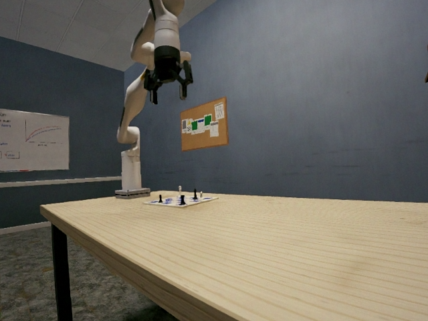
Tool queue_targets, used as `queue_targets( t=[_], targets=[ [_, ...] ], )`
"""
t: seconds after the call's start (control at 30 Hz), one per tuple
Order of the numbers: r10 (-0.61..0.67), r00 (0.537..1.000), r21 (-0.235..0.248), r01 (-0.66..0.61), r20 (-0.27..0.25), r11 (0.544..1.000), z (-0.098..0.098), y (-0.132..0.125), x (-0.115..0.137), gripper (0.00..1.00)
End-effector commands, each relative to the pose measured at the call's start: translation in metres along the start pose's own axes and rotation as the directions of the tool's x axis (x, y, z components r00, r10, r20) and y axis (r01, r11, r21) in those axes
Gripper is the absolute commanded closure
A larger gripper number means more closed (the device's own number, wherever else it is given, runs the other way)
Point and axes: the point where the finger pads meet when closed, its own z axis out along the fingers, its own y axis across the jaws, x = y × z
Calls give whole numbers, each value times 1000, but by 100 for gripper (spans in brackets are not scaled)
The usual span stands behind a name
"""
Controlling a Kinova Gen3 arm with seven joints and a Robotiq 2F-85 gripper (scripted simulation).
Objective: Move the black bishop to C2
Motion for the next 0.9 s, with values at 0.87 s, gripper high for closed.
queue_targets(
  t=[0.87],
  targets=[
    [22, 989, 40, -16, -146, 999, 64, -30, -15, 0]
  ],
)
